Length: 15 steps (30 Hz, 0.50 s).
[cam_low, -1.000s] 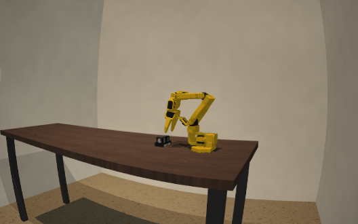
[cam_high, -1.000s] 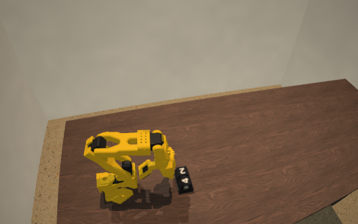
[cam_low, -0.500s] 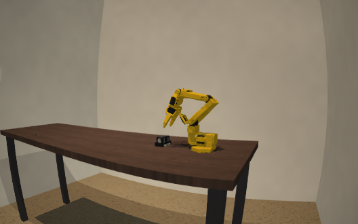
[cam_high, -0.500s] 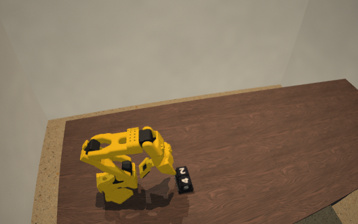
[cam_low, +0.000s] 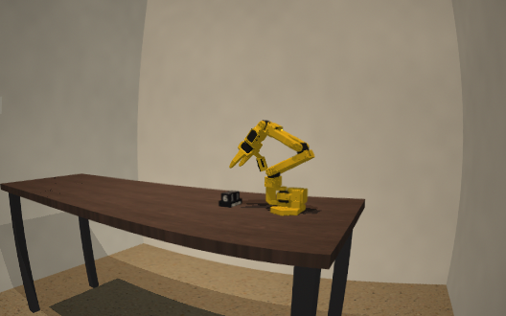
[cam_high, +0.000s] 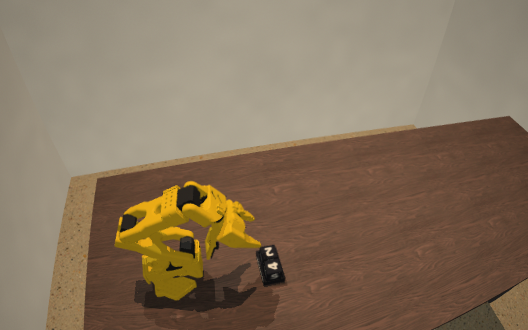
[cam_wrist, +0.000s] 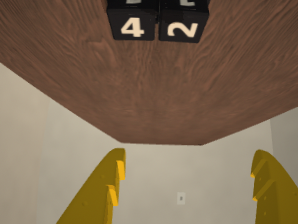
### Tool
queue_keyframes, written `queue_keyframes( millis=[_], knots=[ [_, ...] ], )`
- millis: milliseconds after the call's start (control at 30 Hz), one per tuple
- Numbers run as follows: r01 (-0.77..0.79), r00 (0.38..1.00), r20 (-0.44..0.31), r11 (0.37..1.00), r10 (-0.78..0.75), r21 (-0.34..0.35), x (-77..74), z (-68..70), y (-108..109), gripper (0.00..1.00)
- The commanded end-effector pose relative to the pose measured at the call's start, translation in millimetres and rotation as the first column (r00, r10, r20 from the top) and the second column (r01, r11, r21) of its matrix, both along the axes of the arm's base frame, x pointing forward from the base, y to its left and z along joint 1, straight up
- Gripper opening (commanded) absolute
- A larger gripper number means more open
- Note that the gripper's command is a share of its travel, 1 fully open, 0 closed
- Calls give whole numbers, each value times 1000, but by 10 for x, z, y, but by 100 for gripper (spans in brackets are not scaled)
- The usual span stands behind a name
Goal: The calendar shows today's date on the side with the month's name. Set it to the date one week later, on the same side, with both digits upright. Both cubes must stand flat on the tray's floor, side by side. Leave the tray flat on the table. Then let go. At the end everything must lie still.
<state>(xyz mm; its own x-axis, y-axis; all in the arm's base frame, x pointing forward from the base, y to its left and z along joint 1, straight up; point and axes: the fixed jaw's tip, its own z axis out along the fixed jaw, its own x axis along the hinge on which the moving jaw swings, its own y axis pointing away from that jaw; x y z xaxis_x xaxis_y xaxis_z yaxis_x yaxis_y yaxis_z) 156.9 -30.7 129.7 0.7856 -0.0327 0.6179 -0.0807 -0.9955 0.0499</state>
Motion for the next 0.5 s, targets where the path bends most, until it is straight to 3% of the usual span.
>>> queue_keyframes(
  millis=[0,267,467],
  knots=[
    [-17,998,67,1000,18,-15,32,123,12,35],
    [-7,998,67,1000,7,-6,32,123,11,35],
    [50,997,62,998,-53,42,34,127,4,35]
  ],
)
